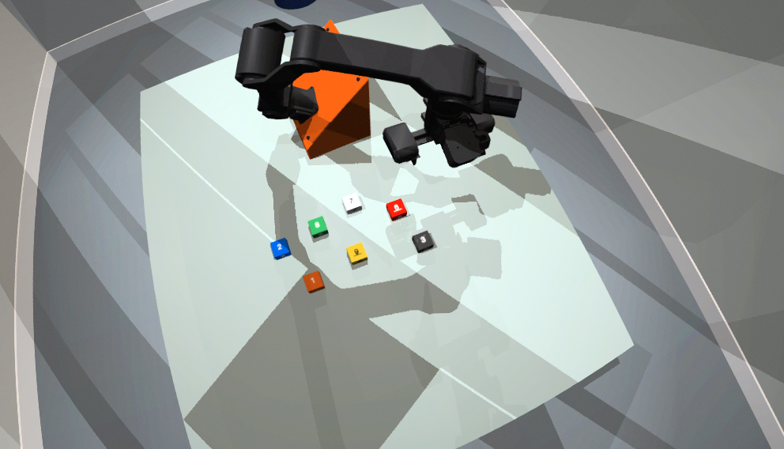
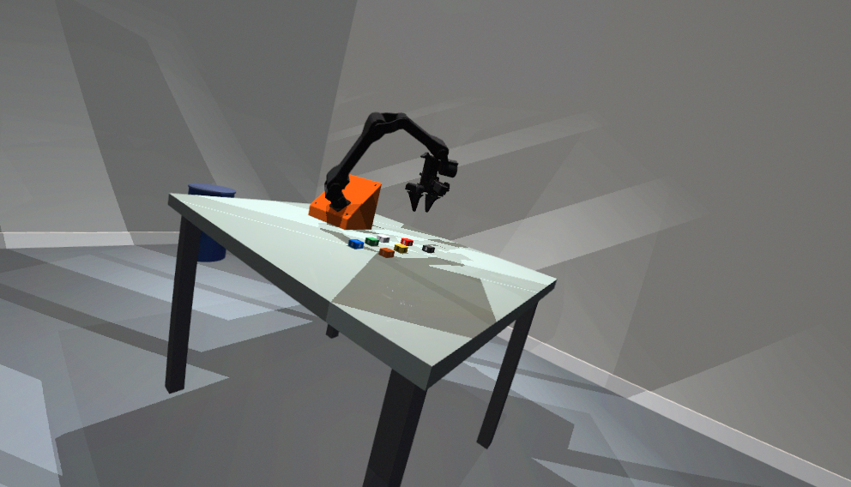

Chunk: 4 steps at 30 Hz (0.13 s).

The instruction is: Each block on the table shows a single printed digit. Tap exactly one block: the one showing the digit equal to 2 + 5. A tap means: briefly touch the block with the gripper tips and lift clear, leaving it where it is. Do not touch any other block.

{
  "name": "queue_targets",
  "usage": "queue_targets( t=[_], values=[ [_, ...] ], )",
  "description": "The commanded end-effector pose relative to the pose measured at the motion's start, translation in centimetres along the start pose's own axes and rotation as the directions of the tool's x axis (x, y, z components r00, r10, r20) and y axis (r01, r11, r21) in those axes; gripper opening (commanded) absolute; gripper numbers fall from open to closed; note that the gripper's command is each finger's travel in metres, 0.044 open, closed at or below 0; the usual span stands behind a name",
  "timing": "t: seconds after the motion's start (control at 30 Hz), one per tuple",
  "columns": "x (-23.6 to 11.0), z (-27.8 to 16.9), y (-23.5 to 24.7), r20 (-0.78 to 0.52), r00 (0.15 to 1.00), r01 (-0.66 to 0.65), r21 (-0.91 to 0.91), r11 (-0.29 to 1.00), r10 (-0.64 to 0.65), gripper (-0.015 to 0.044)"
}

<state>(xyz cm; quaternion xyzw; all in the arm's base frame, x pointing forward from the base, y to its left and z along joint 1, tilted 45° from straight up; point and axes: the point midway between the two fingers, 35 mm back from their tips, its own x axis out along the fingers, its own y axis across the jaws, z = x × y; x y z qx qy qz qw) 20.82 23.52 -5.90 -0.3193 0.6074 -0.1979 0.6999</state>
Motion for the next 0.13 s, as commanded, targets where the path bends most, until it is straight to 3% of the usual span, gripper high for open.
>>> queue_targets(
  t=[0.0, 0.1],
  values=[
    [-0.64, -0.36, 1.52, -0.006, 1.000, 0.002, 0.010, 1.000, -0.002, 0.0400],
    [-0.64, -0.36, 1.52, -0.006, 1.000, 0.002, 0.010, 1.000, -0.002, 0.0400]
  ],
)
